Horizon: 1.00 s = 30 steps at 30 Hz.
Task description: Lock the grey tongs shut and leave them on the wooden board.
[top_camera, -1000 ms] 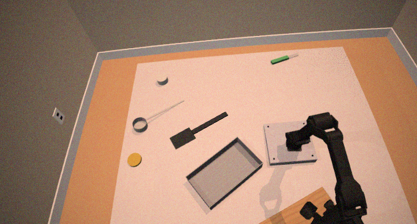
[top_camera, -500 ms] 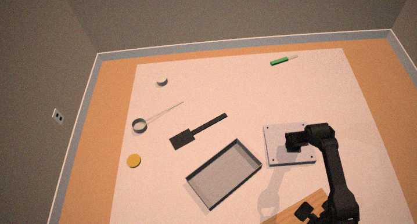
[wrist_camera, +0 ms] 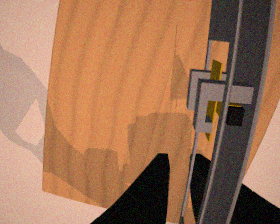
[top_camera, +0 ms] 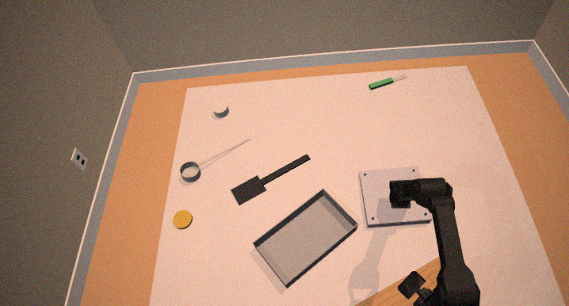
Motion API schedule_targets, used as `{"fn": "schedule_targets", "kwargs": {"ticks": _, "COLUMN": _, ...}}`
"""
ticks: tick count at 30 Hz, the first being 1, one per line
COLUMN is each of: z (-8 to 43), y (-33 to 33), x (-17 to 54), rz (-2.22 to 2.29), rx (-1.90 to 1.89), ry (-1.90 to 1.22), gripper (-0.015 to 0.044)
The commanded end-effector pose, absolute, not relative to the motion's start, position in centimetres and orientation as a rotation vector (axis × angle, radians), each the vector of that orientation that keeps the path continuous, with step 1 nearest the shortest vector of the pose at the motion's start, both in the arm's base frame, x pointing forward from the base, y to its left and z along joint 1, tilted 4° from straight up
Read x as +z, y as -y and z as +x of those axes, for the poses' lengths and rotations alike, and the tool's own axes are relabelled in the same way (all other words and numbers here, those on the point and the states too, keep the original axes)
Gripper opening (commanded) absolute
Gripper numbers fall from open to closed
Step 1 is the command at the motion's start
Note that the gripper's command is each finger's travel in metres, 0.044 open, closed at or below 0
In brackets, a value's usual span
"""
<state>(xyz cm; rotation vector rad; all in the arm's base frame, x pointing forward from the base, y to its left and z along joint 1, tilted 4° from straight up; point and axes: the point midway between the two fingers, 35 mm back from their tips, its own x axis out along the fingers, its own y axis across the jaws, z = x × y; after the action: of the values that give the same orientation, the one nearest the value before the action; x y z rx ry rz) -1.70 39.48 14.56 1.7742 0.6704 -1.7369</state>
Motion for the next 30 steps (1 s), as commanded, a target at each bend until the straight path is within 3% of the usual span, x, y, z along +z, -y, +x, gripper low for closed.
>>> {"fn": "schedule_targets", "kwargs": {"ticks": 1, "z": -1.9, "y": -39.5, "x": 14.7, "rz": 1.759, "rx": -1.748, "ry": -0.675, "gripper": -0.015}}
{"fn": "schedule_targets", "kwargs": {"ticks": 30, "z": -1.8, "y": -39.9, "x": 10.7, "rz": 1.76, "rx": -1.748, "ry": -0.675, "gripper": -0.015}}
